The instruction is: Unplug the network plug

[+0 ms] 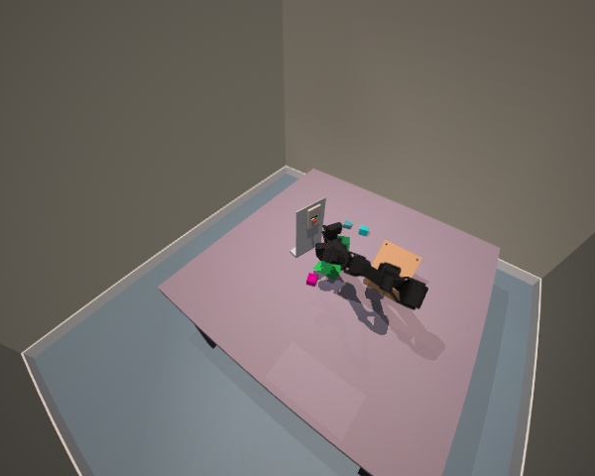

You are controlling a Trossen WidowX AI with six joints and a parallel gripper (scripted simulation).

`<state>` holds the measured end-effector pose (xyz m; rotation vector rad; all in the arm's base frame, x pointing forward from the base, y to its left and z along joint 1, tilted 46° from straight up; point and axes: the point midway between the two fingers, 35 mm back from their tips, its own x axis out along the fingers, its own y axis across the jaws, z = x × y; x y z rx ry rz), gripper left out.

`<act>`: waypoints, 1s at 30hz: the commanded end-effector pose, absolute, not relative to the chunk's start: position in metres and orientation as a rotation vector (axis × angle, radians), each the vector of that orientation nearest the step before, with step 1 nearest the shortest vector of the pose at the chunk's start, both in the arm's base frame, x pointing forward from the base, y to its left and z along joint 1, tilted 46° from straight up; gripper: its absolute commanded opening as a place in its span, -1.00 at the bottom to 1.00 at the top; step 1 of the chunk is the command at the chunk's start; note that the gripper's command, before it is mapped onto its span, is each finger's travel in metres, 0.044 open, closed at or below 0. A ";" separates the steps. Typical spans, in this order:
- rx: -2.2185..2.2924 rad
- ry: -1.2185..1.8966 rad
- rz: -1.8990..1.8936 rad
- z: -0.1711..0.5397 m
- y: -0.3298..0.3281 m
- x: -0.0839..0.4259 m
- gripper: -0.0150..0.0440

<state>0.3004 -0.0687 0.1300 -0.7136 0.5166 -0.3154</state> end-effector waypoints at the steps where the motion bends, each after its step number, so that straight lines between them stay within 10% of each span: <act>1: -0.718 0.518 -0.312 0.127 -0.071 0.308 0.04; 30: -0.724 0.525 -0.313 0.124 -0.080 0.334 0.04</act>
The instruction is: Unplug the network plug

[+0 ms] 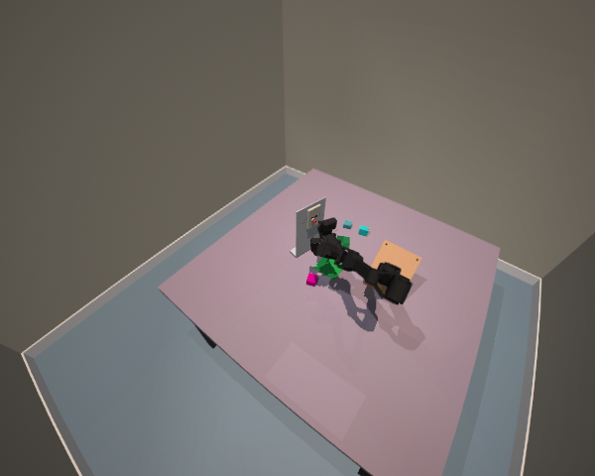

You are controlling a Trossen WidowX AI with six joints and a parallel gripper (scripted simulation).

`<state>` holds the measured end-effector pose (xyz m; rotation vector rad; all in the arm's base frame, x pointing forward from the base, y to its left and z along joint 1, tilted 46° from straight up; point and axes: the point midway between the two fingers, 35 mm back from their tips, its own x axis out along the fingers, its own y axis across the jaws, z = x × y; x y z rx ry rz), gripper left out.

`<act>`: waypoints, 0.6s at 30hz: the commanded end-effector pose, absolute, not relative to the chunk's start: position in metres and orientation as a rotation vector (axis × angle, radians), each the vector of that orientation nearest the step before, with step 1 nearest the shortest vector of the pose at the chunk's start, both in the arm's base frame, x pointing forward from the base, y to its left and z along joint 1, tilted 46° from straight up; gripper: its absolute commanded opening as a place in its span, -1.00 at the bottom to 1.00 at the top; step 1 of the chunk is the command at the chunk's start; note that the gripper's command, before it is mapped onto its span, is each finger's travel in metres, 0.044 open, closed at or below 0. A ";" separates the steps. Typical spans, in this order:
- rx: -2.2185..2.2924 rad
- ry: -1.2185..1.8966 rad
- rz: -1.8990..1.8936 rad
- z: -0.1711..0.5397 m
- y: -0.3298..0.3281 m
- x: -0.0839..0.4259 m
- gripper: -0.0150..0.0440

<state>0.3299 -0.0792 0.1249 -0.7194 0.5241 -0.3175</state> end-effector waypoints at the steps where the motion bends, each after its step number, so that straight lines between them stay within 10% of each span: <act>1: -0.723 0.525 -0.313 0.124 -0.080 0.335 0.04; 18: -0.720 0.519 -0.313 0.121 -0.085 0.353 0.04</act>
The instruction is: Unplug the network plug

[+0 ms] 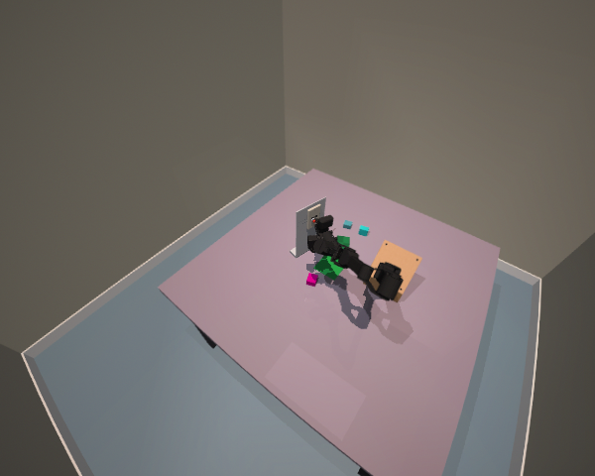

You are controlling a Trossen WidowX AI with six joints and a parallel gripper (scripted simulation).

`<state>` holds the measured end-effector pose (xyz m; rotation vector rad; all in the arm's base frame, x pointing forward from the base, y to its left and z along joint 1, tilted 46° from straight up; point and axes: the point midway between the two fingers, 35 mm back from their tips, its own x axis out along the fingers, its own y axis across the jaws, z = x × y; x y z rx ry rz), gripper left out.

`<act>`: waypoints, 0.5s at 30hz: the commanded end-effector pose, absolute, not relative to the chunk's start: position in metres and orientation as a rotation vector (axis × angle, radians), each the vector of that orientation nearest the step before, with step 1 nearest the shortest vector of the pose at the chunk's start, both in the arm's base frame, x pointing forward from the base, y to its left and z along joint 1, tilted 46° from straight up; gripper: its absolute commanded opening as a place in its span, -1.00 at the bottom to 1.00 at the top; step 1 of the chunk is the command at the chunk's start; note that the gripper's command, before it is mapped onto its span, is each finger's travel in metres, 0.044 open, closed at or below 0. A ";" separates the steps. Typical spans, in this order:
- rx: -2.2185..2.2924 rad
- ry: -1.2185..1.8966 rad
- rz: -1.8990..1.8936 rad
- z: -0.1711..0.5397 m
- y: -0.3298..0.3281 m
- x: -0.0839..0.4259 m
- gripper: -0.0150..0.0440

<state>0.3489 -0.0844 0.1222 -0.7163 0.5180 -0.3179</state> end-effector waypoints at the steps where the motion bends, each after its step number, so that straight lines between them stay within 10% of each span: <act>1: -0.720 0.518 -0.313 0.120 -0.086 0.354 0.04; 12: -0.719 0.515 -0.314 0.118 -0.089 0.364 0.04; 15: -0.719 0.515 -0.314 0.118 -0.089 0.364 -0.23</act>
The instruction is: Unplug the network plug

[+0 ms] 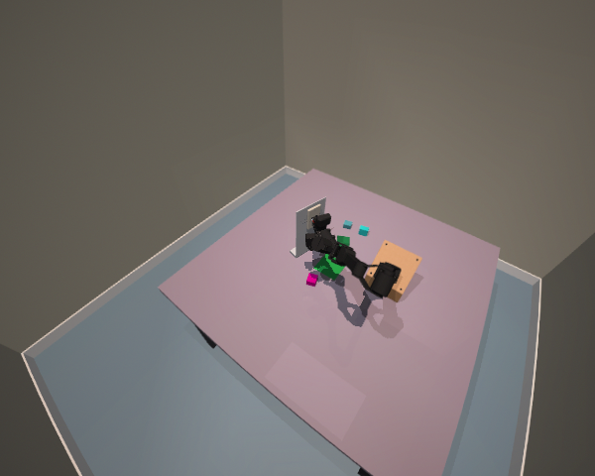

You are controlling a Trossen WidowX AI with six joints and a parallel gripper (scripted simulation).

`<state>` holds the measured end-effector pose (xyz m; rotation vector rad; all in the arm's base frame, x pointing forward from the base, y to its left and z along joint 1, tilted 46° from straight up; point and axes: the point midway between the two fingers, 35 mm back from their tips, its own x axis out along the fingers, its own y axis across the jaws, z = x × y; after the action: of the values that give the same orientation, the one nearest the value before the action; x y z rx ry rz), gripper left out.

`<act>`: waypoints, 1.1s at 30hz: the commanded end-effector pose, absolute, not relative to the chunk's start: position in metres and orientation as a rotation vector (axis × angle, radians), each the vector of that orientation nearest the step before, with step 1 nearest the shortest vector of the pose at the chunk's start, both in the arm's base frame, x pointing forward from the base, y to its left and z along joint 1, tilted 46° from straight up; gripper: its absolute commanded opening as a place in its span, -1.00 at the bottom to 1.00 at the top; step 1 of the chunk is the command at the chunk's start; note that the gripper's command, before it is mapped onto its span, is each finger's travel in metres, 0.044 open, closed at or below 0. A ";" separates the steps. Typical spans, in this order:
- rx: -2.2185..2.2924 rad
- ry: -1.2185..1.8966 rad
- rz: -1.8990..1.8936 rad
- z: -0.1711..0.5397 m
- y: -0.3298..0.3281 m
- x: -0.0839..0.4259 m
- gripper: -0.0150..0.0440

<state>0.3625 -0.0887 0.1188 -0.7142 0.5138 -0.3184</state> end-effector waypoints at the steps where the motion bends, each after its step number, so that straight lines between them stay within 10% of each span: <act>1: -0.719 0.515 -0.314 0.118 -0.089 0.364 -0.25; 33: -0.719 0.515 -0.313 0.119 -0.086 0.357 -0.49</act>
<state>0.3595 -0.0872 0.1190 -0.7153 0.5132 -0.3141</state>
